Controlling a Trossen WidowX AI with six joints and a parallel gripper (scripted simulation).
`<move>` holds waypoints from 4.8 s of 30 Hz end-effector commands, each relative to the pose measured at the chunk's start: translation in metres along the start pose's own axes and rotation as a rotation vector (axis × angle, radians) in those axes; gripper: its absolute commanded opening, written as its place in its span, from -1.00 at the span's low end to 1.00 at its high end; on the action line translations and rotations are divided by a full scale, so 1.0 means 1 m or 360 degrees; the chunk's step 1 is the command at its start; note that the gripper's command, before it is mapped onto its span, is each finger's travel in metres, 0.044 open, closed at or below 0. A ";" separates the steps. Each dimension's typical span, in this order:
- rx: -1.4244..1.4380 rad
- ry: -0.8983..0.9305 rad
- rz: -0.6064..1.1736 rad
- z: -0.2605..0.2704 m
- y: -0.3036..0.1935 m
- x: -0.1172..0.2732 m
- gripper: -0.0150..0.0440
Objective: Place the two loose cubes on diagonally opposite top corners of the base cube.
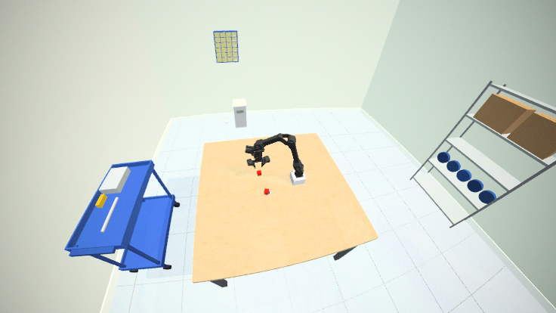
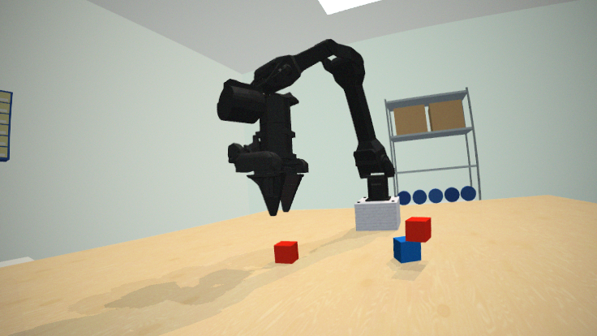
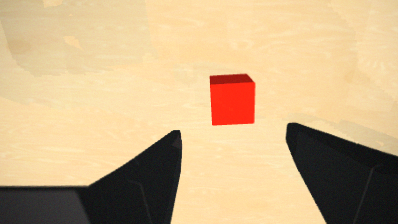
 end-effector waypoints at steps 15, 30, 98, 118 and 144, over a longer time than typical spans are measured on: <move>-0.0013 -0.0028 0.0022 -0.005 -0.002 -0.041 0.41; -0.0013 -0.0028 0.0022 -0.005 -0.003 -0.066 0.41; 0.0914 -0.0021 0.0034 0.002 -0.045 0.037 -0.14; 0.2288 0.0000 0.0050 -0.004 -0.107 0.036 -0.14; 0.4074 0.0046 0.0057 -0.028 -0.179 0.033 -0.14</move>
Point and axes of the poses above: the point midway between the two fingers, 35 mm back from their tips, its own x axis back along the fingers, its own z axis across the jaws, y = z × x, the point moved 9 cm from there along x, back along the fingers, and after that the axes turned 4 degrees about -x, right-handed, at the moved point
